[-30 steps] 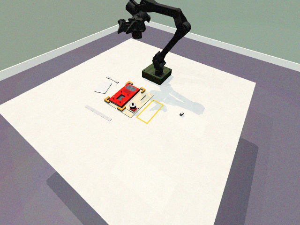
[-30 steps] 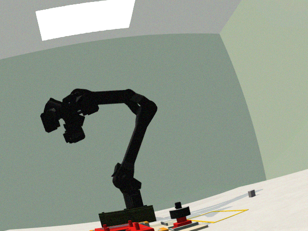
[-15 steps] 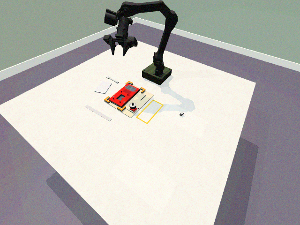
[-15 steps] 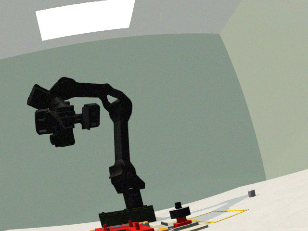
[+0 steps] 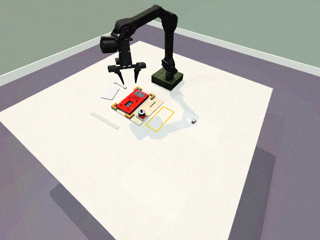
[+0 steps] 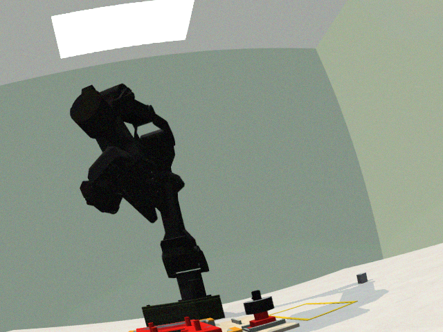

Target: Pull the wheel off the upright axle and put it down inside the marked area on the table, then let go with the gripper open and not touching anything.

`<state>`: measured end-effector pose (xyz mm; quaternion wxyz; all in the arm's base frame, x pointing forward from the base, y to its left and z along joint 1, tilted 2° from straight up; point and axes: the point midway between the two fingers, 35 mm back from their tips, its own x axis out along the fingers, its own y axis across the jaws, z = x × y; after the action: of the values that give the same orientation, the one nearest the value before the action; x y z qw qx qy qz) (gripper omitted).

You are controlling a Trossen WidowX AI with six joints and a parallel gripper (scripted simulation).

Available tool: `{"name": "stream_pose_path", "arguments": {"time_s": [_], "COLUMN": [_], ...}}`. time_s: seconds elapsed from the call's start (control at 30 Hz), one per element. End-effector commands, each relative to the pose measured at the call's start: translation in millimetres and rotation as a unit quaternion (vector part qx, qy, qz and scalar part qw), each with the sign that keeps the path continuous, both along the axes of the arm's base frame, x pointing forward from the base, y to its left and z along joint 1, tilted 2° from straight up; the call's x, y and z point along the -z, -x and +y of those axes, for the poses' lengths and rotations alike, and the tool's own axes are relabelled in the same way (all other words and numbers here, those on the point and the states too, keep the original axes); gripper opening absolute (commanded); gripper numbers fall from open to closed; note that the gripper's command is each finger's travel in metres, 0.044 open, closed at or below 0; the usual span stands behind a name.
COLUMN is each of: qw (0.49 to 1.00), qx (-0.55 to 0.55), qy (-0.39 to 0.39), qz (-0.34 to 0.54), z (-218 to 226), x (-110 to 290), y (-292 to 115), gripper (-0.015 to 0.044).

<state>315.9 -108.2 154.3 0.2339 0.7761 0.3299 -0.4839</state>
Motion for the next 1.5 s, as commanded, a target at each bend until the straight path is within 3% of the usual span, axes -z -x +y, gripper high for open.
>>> {"name": "stream_pose_path", "arguments": {"time_s": [0.0, 0.3, 0.8, 1.17, 1.3, 1.47], "qw": [0.994, 0.936, 0.934, 0.934, 0.934, 0.933], "qx": [-0.088, -0.285, -0.289, -0.289, -0.289, -0.292], "qy": [0.051, 0.179, 0.181, 0.181, 0.181, 0.177], "qz": [0.032, 0.107, 0.108, 0.108, 0.108, 0.113], "z": [25.7, 88.3, 99.5, 100.7, 100.8, 101.4], "x": [18.2, 65.2, 69.7, 136.1, 140.5, 138.0], "y": [-21.2, -55.6, -48.5, -50.0, -50.0, -48.2], "gripper": [0.03, 0.03, 0.03, 0.03, 0.03, 0.0247]}}
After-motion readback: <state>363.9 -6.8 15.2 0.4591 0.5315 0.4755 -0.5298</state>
